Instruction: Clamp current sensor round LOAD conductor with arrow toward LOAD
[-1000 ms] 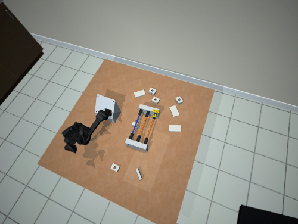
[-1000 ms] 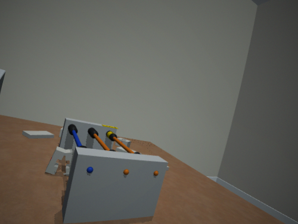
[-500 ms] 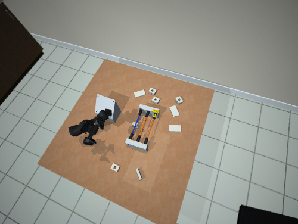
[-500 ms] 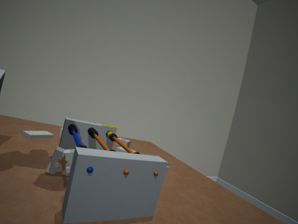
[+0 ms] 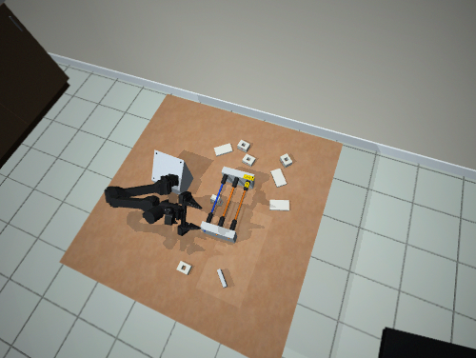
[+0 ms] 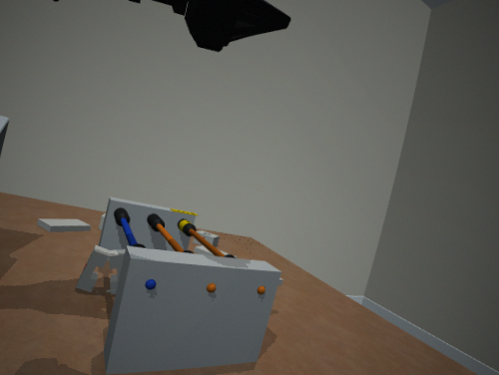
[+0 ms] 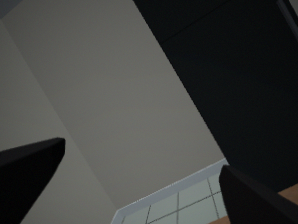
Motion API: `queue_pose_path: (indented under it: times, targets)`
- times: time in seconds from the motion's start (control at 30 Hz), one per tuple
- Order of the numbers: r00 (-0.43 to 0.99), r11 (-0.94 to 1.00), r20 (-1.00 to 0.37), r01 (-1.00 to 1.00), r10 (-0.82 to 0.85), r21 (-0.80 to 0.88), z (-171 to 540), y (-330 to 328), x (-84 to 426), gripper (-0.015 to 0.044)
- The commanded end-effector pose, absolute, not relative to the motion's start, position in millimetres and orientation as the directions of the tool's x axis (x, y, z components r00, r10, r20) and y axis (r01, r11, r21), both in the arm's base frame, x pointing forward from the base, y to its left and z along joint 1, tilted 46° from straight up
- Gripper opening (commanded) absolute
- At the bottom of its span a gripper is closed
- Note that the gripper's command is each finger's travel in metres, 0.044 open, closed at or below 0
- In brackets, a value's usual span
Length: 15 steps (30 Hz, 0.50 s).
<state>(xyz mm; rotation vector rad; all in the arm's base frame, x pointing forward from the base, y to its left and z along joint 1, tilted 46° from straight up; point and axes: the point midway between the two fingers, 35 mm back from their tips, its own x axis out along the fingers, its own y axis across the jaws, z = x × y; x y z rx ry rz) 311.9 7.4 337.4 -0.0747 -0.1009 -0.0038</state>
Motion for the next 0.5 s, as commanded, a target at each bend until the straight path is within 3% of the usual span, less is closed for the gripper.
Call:
queue_pose_path:
  times: [0.0, 0.23, 0.47]
  targets:
    - [0.999, 1.0, 0.05, 0.0, 0.0, 0.0, 323, 0, 316, 0.044]
    - [1.0, 1.0, 0.012, 0.003, -0.004, 0.004, 316, 2, 323, 0.044]
    - [0.93, 0.999, -0.364, 0.045, -0.049, -0.02, 239, 25, 380, 0.044]
